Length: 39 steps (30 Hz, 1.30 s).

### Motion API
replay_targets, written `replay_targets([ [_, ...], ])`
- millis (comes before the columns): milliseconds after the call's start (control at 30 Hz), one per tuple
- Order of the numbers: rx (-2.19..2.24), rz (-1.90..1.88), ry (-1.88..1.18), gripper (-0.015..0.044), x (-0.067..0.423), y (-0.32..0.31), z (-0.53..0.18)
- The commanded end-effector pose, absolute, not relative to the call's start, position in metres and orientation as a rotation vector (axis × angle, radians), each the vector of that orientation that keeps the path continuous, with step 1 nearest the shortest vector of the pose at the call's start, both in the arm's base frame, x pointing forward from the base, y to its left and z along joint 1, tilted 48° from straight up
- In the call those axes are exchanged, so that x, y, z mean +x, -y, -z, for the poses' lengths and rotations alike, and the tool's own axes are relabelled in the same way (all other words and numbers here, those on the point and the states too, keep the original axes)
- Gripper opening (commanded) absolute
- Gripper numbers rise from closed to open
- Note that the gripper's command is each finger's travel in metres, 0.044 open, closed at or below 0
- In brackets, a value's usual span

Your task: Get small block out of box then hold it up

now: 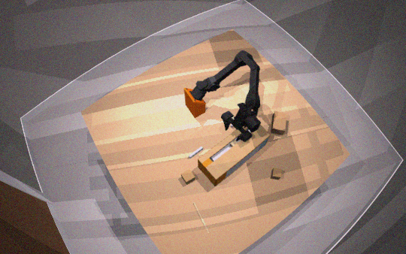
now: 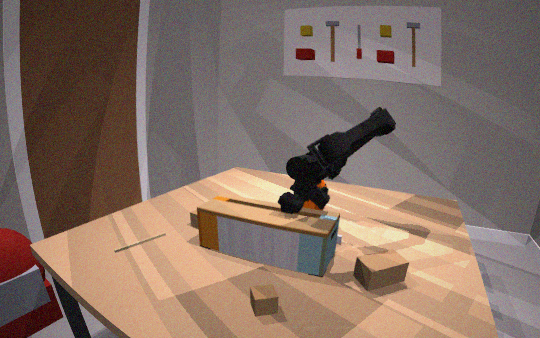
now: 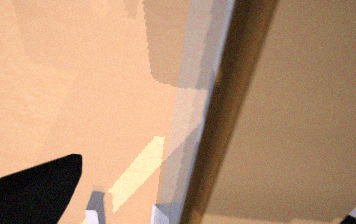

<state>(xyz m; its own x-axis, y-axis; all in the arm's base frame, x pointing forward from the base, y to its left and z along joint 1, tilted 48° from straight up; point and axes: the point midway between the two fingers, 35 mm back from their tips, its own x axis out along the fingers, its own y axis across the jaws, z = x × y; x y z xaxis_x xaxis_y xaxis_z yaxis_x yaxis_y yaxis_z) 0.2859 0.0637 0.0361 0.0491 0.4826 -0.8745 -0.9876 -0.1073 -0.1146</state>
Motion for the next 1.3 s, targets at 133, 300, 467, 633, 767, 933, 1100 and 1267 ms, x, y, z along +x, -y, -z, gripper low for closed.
replay_targets([
  [133,-0.961,-1.442,-0.71,0.04,0.288,-0.051,-0.02],
  [300,-0.962,-1.441,-0.71,0.04,0.29,-0.043,-0.011],
  [467,-0.962,-1.441,-0.71,0.04,0.292,-0.035,-0.002],
  [633,-0.963,-1.441,-0.711,0.04,0.293,-0.027,0.007],
  [767,-0.963,-1.441,-0.711,0.04,0.294,-0.023,0.011],
  [933,-0.962,-1.441,-0.71,0.04,0.294,-0.031,0.002],
  [1100,-0.962,-1.441,-0.71,0.04,0.294,-0.032,0.001],
  [1267,-0.963,-1.441,-0.71,0.04,0.295,-0.029,0.004],
])
